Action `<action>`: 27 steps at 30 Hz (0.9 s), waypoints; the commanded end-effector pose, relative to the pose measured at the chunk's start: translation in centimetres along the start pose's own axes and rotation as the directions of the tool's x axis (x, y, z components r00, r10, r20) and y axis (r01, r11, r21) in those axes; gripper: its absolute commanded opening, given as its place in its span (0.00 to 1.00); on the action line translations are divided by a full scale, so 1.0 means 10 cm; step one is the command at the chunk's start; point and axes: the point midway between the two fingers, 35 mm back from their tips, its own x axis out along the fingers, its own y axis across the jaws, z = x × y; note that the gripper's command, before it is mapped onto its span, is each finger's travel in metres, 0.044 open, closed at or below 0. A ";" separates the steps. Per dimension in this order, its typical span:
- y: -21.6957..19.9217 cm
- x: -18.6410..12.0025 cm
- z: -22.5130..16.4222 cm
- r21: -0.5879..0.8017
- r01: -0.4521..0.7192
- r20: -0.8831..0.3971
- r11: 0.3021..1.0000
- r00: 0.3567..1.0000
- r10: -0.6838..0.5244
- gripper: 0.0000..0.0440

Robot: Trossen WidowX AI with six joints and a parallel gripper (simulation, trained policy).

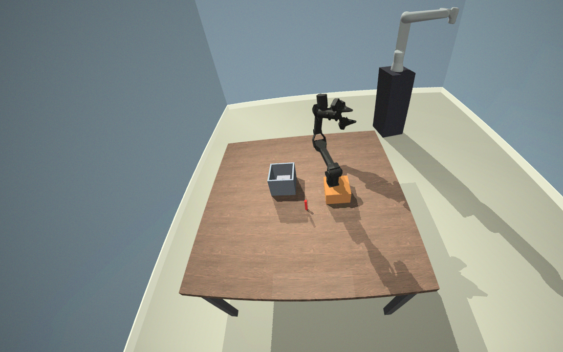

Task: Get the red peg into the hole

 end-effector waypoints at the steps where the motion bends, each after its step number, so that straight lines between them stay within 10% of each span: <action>1: 0.00 0.01 -0.03 0.027 -0.003 -0.022 1.000 1.000 0.003 0.95; 27: 0.13 0.34 -0.87 0.661 0.257 -0.455 0.705 0.884 0.105 1.00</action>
